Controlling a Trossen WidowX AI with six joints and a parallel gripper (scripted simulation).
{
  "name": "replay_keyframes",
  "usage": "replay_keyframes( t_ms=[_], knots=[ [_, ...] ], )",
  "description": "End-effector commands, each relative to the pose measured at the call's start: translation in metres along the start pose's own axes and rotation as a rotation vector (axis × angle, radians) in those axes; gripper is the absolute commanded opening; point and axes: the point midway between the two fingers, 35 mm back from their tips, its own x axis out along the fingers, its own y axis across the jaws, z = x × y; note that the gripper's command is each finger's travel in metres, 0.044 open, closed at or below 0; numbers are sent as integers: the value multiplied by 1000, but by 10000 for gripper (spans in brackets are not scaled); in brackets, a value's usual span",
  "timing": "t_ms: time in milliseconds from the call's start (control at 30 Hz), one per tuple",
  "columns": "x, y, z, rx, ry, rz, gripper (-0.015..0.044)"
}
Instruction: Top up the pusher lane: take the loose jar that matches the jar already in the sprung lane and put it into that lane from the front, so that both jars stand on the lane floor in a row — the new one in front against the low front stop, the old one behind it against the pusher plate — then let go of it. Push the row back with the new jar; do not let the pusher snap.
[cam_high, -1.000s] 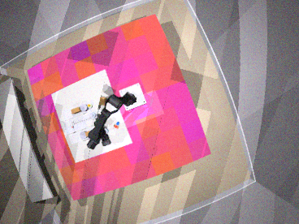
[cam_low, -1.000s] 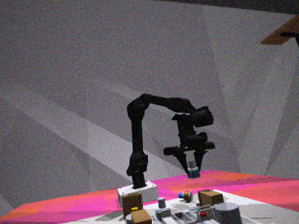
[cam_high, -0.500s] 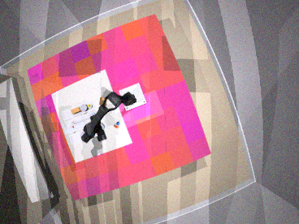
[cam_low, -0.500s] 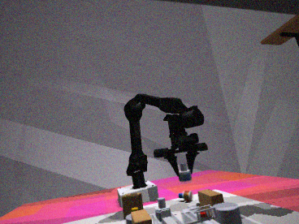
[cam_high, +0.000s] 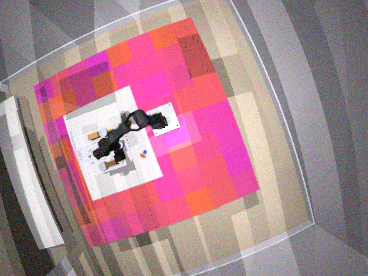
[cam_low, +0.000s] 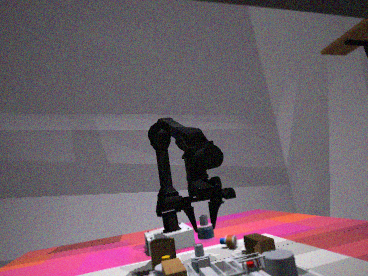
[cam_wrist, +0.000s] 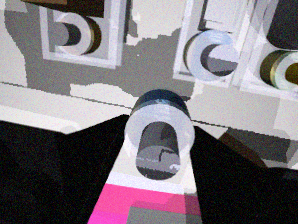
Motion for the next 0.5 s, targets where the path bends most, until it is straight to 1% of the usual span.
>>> replay_keyframes(
  t_ms=[0, 133, 267, 467],
  knots=[
    [4, -19, 0, 0, -7, -6, 0],
    [10, -35, -1, 5, -7, -9, 0],
    [14, -36, -1, 5, -7, -9, 0],
    [33, -37, -1, 5, -7, -9, 0]
  ],
)
